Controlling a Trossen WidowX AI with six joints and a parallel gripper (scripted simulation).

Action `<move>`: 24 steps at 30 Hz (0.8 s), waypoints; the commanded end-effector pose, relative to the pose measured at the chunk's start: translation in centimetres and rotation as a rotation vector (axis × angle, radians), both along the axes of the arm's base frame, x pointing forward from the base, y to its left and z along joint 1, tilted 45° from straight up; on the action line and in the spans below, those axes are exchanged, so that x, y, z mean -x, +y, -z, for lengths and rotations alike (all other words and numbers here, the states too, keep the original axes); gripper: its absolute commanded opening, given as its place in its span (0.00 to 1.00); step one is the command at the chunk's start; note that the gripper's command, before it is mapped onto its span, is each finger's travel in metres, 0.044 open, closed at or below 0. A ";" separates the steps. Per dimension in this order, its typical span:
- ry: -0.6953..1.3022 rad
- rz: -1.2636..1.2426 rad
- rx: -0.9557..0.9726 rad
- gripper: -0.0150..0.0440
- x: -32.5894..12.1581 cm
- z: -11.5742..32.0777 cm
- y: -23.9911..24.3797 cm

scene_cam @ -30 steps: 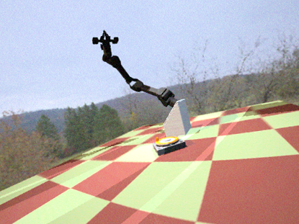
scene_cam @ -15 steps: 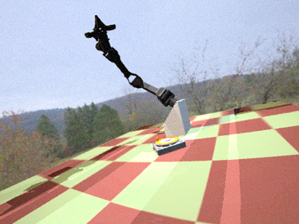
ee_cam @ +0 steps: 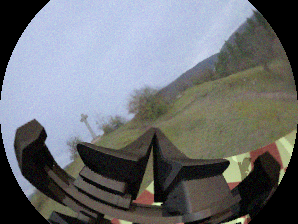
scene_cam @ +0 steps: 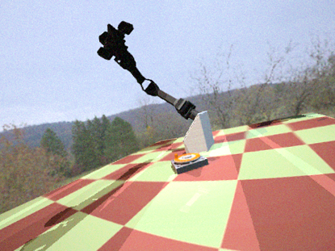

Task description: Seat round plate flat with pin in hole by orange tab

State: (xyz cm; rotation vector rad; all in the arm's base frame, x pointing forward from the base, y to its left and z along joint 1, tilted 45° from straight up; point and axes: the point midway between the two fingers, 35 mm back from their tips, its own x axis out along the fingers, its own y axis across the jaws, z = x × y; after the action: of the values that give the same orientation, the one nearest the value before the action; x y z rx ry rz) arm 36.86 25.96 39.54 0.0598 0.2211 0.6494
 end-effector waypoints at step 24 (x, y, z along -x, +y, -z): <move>0.800 0.776 0.813 0.25 2.7 33.2 -21.6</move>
State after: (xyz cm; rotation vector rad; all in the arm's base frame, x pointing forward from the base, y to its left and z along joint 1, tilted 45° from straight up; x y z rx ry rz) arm 36.63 7.75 9.34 -0.2853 1.0393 -0.1854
